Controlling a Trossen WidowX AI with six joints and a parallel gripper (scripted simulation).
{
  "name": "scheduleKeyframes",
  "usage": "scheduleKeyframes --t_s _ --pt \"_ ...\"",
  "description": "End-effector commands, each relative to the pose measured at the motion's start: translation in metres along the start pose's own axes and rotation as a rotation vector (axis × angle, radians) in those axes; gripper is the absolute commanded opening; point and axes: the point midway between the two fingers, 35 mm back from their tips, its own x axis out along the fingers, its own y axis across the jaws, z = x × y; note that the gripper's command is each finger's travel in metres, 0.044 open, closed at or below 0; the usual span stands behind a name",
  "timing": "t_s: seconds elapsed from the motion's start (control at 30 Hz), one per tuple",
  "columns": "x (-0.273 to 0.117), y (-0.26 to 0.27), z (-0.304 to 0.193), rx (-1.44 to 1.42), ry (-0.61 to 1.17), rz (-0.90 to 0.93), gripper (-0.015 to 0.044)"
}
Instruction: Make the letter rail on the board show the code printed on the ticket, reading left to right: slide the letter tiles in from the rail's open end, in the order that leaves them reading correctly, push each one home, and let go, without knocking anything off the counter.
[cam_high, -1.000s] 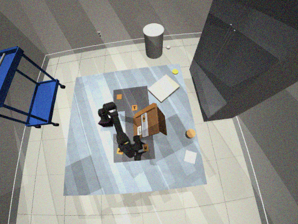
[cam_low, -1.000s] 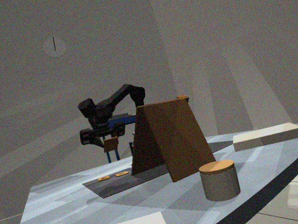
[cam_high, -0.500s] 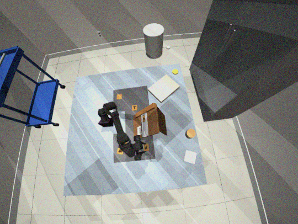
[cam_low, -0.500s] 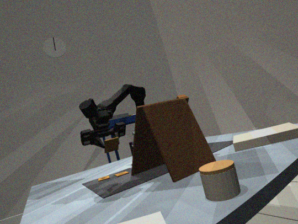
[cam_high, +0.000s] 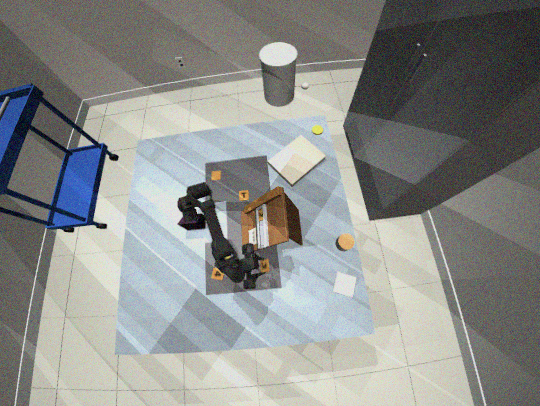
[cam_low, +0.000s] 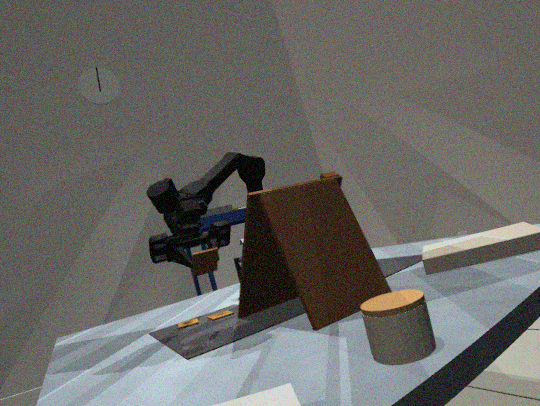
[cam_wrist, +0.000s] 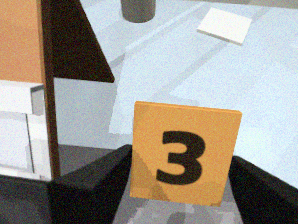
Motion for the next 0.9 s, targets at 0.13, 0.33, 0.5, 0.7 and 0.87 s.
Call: scheduleKeyframes --t_s 0.13,0.33,0.5,0.7,0.87 --pt "0.000 0.004 -0.002 0.008 0.002 -0.001 0.0000" --pt "0.000 0.007 -0.002 0.009 0.002 -0.001 0.0000" --pt "0.001 0.009 -0.002 0.009 0.002 0.000 0.0000" --pt "0.001 0.012 -0.002 0.009 0.002 0.000 0.0000" --pt "0.001 0.015 -0.002 0.009 0.002 0.000 0.0000"
